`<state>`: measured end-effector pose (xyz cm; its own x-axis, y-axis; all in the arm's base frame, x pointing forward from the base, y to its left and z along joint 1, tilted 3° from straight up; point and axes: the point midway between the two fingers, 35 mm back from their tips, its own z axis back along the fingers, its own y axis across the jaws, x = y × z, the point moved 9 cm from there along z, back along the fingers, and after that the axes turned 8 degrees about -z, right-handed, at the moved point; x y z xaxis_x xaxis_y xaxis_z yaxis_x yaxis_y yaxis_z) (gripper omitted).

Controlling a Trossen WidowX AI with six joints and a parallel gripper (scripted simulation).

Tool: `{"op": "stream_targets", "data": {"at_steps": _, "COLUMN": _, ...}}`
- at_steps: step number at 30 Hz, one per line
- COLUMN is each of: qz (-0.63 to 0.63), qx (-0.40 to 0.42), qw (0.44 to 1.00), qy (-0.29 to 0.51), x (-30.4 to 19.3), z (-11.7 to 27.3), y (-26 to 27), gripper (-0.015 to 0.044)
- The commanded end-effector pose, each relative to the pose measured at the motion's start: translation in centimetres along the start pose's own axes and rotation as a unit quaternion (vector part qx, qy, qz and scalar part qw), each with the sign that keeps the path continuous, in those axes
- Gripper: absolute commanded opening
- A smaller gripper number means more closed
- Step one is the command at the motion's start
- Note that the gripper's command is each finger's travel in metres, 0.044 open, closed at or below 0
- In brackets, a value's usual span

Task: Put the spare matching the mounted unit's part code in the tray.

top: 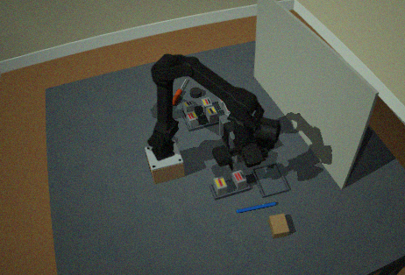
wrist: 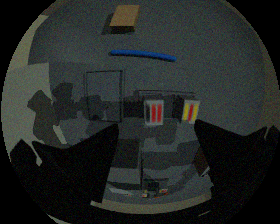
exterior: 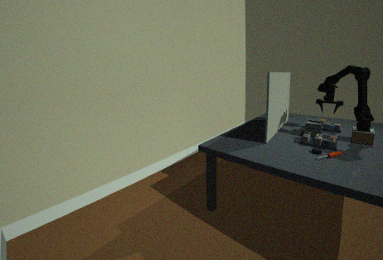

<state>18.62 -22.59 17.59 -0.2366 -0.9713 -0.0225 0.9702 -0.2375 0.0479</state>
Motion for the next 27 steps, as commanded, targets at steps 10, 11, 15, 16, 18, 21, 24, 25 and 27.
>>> {"op": "stream_targets", "data": {"at_steps": 10, "qz": -0.005, "qx": -0.006, "qw": 1.000, "qy": 0.007, "x": -0.3, "z": -3.4, "y": 0.4, "gripper": 0.0300}}
{"op": "stream_targets", "data": {"at_steps": 11, "qz": -0.005, "qx": -0.006, "qw": 1.000, "qy": 0.007, "x": -0.3, "z": -3.5, "y": 0.4, "gripper": 0.0300}}
{"op": "stream_targets", "data": {"at_steps": 15, "qz": -0.005, "qx": -0.006, "qw": 1.000, "qy": 0.007, "x": -0.2, "z": -4.1, "y": 0.4, "gripper": 0.0300}}
{"op": "stream_targets", "data": {"at_steps": 16, "qz": -0.005, "qx": -0.006, "qw": 1.000, "qy": 0.007, "x": -0.2, "z": -4.2, "y": 0.4, "gripper": 0.0300}}
{"op": "stream_targets", "data": {"at_steps": 18, "qz": -0.005, "qx": -0.006, "qw": 1.000, "qy": 0.007, "x": -0.2, "z": -4.6, "y": 0.5, "gripper": 0.0300}}
{"op": "stream_targets", "data": {"at_steps": 21, "qz": -0.005, "qx": -0.006, "qw": 1.000, "qy": 0.007, "x": -0.2, "z": -5.1, "y": 0.5, "gripper": 0.0300}}
{"op": "stream_targets", "data": {"at_steps": 24, "qz": -0.005, "qx": -0.006, "qw": 1.000, "qy": 0.007, "x": -0.1, "z": -5.5, "y": 0.5, "gripper": 0.0300}}
{"op": "stream_targets", "data": {"at_steps": 25, "qz": -0.005, "qx": -0.006, "qw": 1.000, "qy": 0.007, "x": -0.1, "z": -5.7, "y": 0.5, "gripper": 0.0300}}
{"op": "stream_targets", "data": {"at_steps": 27, "qz": -0.005, "qx": -0.006, "qw": 1.000, "qy": 0.007, "x": -0.1, "z": -6.0, "y": 0.5, "gripper": 0.0300}}
